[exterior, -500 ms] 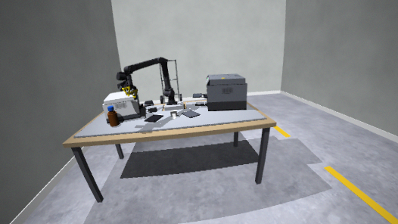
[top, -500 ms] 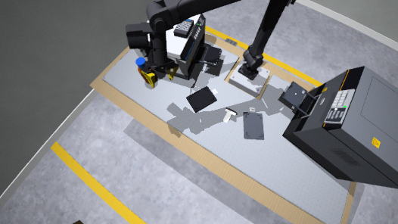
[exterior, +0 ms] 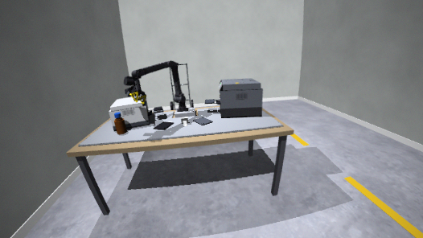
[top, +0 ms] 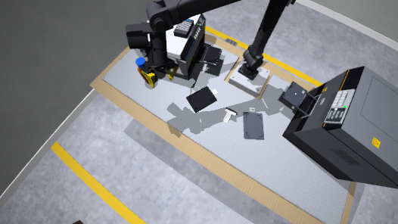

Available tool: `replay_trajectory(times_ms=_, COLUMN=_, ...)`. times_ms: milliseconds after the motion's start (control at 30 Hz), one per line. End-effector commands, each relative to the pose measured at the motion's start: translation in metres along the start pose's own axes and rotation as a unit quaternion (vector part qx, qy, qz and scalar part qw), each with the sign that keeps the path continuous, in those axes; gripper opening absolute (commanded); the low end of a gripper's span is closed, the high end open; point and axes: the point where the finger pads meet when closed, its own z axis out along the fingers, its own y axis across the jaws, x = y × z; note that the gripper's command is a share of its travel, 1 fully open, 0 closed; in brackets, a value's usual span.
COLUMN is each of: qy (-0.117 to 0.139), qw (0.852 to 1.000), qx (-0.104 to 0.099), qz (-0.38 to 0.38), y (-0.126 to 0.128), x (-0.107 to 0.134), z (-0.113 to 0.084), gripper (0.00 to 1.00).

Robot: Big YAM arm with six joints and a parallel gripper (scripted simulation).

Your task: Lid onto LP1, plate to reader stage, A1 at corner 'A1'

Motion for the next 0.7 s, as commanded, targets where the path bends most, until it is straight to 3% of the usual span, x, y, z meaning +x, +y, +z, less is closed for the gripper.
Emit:
replay_trajectory(times_ms=0, qy=-0.002, qw=1.0, qx=-0.005, qz=-0.003, y=0.003, x=0.001, z=-0.005, gripper=1.0)
replay_trajectory(times_ms=33, qy=-0.002, qw=1.0, qx=-0.005, qz=-0.003, y=0.003, x=0.001, z=-0.005, gripper=1.0)
replay_trajectory(times_ms=67, qy=0.001, qw=1.0, qx=0.015, qz=-0.025, y=-0.003, x=0.013, z=0.005, gripper=1.0)
replay_trajectory(times_ms=200, qy=0.007, qw=0.995, qx=0.036, qz=-0.095, y=-0.011, x=0.039, z=0.002, gripper=1.0)
replay_trajectory(times_ms=300, qy=0.004, qw=0.996, qx=0.025, qz=-0.089, y=-0.015, x=0.052, z=-0.004, gripper=1.0)
replay_trajectory(times_ms=467, qy=0.002, qw=0.985, qx=0.045, qz=-0.168, y=-0.023, x=0.065, z=-0.012, gripper=1.0)
replay_trajectory(times_ms=600, qy=0.005, qw=0.983, qx=0.051, qz=-0.178, y=-0.03, x=0.072, z=-0.009, gripper=1.0)
replay_trajectory(times_ms=667, qy=0.01, qw=0.977, qx=0.066, qz=-0.202, y=-0.035, x=0.076, z=-0.002, gripper=1.0)
